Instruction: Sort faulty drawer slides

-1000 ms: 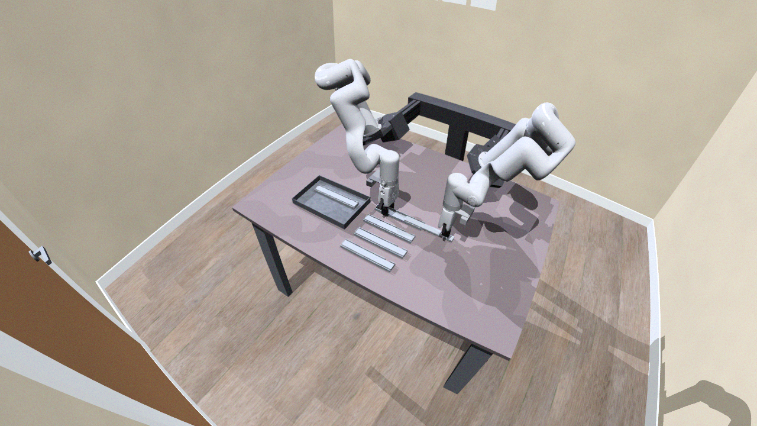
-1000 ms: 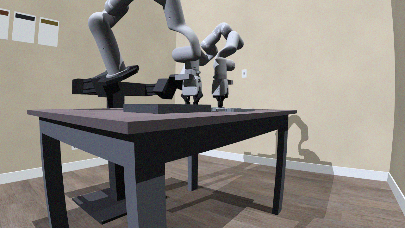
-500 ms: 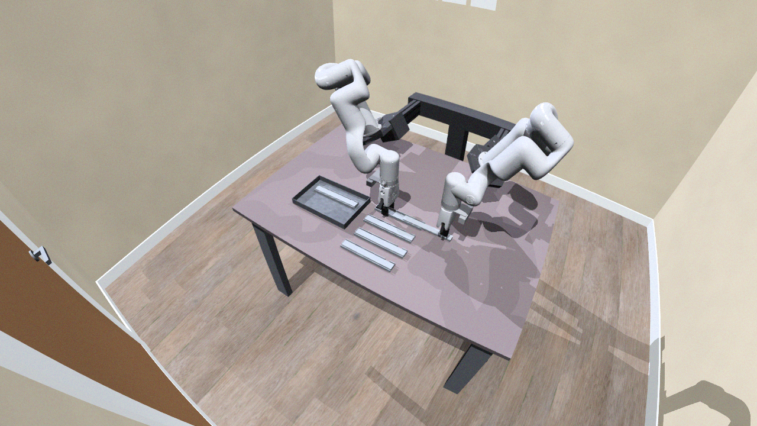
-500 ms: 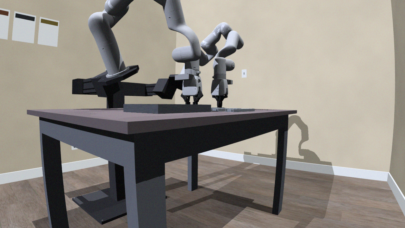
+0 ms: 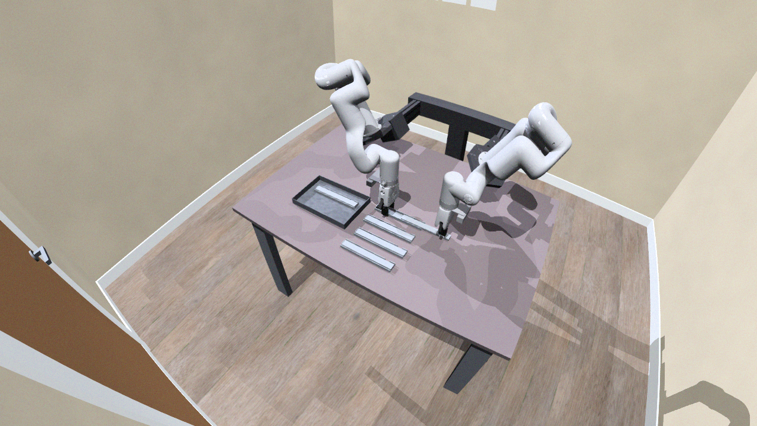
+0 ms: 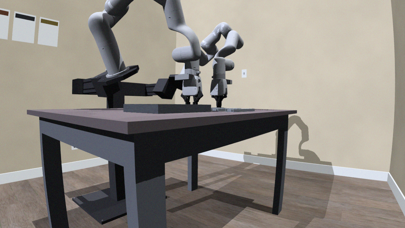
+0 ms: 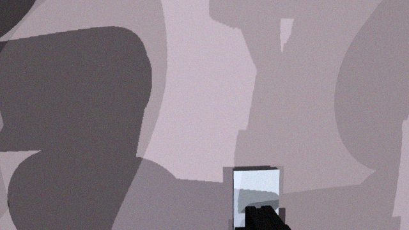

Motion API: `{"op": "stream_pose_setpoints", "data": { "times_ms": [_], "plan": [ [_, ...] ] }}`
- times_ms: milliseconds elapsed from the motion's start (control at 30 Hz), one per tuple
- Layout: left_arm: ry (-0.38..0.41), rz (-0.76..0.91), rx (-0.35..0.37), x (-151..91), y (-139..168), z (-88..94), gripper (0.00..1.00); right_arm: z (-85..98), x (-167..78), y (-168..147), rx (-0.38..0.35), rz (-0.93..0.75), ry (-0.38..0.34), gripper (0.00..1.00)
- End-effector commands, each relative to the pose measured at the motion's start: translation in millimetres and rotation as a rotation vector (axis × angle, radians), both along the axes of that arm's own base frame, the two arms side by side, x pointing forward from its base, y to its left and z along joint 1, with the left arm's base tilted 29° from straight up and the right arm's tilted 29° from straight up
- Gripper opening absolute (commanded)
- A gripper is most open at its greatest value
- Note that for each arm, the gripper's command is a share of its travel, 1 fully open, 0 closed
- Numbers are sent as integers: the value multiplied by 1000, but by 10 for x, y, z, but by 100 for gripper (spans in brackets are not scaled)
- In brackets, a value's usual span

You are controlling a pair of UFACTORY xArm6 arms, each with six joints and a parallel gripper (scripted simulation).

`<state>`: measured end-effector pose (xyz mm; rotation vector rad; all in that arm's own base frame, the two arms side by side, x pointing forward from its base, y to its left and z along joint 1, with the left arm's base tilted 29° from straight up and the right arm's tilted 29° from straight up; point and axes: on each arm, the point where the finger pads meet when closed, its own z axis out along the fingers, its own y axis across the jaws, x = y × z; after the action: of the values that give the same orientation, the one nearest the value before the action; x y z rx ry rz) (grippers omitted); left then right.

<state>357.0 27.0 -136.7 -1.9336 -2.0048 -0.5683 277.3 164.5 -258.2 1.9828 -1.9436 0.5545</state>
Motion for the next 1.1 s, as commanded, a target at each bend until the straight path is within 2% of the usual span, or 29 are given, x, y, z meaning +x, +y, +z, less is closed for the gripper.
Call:
{"op": "stream_pose_setpoints", "data": {
  "times_ms": [0,467,1067],
  "plan": [
    [-2,0,0,12,-11,0,0,6,12,13,2,1,-2,0],
    [-2,0,0,18,-113,-54,0,6,13,12,2,0,-3,0],
    [-2,0,0,38,-442,-233,0,5,14,12,2,0,-3,0]
  ]
}}
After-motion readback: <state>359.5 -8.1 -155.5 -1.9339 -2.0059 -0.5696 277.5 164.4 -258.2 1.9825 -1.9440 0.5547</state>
